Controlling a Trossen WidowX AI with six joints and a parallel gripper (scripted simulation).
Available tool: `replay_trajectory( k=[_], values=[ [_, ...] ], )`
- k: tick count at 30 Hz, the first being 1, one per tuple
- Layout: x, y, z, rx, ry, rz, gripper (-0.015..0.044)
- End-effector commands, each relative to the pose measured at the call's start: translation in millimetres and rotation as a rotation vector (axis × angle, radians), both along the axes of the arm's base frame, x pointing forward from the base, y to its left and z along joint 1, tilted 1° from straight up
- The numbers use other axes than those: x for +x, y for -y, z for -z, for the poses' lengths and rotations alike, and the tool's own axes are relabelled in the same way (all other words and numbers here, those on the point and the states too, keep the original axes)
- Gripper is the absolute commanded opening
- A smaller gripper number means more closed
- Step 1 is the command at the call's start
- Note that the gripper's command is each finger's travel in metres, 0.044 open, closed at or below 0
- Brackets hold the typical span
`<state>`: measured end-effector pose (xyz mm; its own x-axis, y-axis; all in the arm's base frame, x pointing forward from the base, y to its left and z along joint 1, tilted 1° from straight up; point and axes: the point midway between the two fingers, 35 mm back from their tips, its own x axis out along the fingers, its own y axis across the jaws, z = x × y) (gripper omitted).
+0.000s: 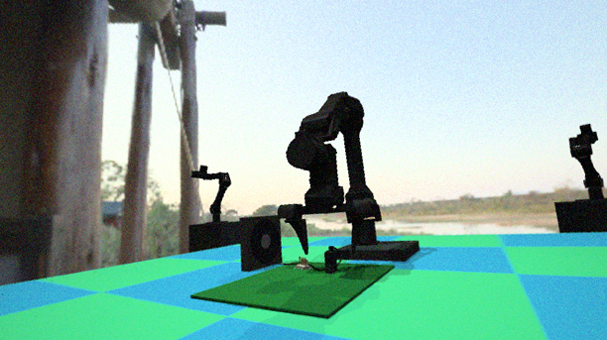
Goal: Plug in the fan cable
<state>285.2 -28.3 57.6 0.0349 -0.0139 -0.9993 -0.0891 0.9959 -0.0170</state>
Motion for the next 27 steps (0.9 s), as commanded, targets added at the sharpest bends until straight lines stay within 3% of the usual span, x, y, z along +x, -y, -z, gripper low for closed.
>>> replay_trajectory(
  k=[1, 17, 27],
  values=[
    [-1.7, 1.0, 9.0, -0.005, -0.010, 0.003, 0.0440],
    [-2.5, 1.2, 25.8, -0.005, -0.011, 0.003, 0.0440],
    [-1.3, 0.3, 23.4, 0.000, -0.005, 0.001, 0.0177]
  ],
)
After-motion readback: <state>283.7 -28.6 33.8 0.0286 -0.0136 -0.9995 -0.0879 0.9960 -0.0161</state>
